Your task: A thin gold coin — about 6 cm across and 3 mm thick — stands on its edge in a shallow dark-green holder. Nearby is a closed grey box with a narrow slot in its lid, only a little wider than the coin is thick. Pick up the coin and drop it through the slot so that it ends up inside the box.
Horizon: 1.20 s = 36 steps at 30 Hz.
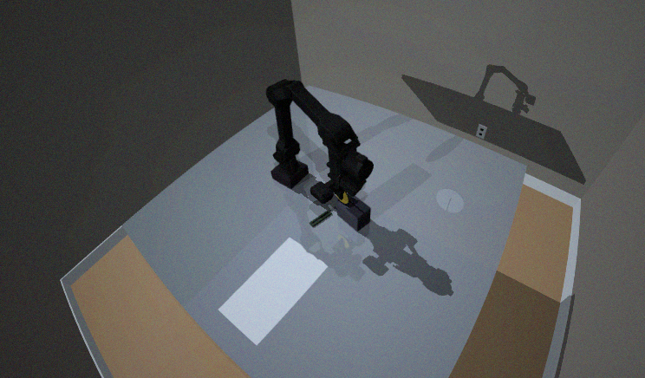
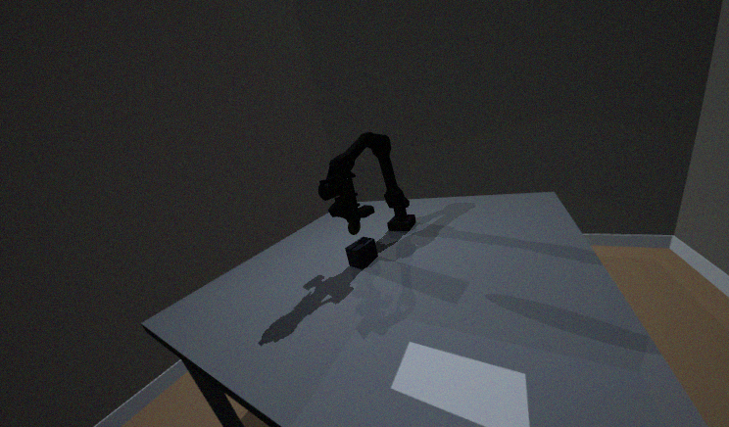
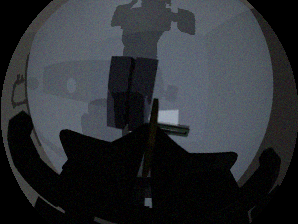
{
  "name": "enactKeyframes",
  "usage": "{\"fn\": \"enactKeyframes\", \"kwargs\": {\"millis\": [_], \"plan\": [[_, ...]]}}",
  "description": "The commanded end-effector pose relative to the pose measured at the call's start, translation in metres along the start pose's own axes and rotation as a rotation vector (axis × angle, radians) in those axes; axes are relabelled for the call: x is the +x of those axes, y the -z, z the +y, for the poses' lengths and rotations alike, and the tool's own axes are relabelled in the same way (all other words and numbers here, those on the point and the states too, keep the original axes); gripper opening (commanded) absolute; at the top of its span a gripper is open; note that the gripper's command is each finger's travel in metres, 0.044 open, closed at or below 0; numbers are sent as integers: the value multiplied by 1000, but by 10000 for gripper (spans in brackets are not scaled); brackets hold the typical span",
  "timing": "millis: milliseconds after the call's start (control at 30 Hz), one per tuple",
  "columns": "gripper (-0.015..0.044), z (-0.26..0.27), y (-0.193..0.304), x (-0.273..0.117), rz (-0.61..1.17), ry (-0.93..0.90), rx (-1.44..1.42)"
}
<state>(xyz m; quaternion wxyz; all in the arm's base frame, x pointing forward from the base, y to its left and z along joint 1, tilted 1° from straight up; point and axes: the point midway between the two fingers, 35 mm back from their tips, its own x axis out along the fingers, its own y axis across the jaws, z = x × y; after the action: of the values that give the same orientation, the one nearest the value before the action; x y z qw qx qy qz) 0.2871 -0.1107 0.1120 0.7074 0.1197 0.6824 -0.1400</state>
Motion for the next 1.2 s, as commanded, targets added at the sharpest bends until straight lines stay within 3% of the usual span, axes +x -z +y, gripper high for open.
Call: {"fn": "enactKeyframes", "kwargs": {"millis": [0, 1167], "plan": [[0, 10, -8, 2, 9, -2, 3], [0, 34, -21, 6, 0, -4, 8]]}}
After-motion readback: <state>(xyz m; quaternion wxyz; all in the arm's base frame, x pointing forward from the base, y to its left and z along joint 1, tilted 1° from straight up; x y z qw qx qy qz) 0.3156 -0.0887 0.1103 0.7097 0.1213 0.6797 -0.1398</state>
